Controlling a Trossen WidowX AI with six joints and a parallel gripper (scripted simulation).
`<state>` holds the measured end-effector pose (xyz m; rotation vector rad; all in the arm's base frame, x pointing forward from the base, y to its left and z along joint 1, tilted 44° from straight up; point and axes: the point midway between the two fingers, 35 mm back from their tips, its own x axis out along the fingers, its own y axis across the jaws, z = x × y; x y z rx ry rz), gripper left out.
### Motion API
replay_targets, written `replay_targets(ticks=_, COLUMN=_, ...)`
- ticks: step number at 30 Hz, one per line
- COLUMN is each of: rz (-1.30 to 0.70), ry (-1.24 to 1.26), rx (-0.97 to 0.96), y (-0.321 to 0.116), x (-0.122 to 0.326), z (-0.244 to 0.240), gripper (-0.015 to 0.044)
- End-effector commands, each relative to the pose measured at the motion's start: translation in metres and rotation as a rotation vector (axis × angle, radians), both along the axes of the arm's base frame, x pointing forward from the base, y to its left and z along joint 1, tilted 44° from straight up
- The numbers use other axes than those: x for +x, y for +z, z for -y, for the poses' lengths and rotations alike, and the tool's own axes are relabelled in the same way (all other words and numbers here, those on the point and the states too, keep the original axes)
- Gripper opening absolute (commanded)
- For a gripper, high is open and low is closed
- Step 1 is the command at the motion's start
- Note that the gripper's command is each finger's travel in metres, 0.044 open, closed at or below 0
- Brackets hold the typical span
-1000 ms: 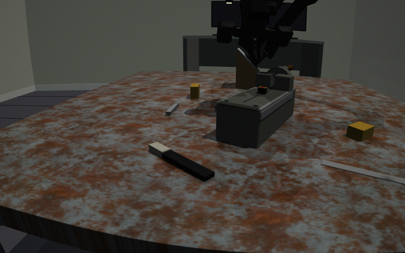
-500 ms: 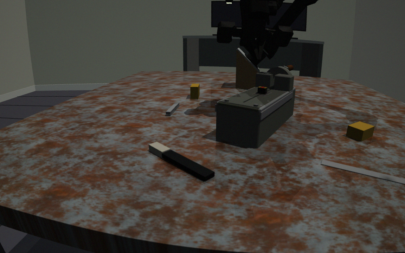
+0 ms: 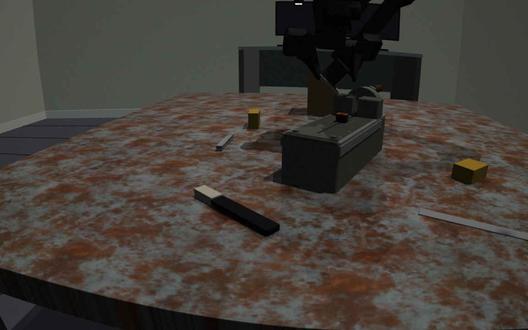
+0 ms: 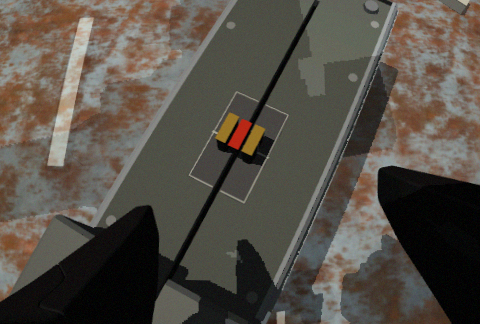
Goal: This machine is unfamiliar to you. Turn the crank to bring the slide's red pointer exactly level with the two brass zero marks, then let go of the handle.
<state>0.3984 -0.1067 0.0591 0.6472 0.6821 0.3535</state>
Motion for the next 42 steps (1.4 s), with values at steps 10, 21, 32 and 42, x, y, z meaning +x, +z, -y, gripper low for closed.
replay_targets(ticks=10, rz=0.000, ry=-0.001, rx=-0.001, y=-0.0001, x=0.0000, z=0.0003, gripper=0.0282)
replay_targets(ticks=21, rz=0.000, ry=-0.001, rx=-0.001, y=-0.0001, x=0.0000, z=0.0003, gripper=0.0000)
replay_targets(ticks=32, rz=0.000, ry=0.000, rx=0.000, y=0.0000, x=0.0000, z=0.0000, gripper=0.0000)
replay_targets(ticks=42, rz=0.000, ry=0.000, rx=0.000, y=0.0000, x=0.0000, z=0.0000, gripper=0.0105)
